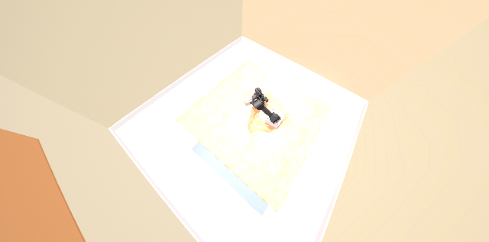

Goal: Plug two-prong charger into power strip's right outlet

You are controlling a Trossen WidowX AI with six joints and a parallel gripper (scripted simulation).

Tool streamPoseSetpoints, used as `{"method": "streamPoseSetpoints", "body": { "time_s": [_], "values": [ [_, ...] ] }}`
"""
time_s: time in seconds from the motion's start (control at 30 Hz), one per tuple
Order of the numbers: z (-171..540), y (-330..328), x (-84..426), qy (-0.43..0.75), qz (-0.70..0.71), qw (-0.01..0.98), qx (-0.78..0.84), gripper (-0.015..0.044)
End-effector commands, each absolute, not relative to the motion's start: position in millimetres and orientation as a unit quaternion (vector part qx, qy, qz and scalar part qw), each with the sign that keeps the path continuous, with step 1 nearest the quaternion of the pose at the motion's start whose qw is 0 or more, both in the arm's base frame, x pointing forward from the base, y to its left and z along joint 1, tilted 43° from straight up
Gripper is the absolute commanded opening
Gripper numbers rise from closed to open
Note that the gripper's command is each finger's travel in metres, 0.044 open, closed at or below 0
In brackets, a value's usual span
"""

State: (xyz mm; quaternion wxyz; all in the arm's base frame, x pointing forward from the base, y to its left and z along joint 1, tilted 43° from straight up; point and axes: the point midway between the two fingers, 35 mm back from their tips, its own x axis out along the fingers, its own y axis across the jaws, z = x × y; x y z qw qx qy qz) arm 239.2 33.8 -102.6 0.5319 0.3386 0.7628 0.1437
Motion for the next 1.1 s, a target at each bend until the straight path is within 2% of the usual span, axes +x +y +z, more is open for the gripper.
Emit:
{"method": "streamPoseSetpoints", "body": {
  "time_s": [0.0,1.07],
  "values": [
    [-104,34,244,0.762,0.140,0.530,0.344,0.0000],
    [-111,33,261,0.764,0.128,0.524,0.354,0.0000]
  ]
}}
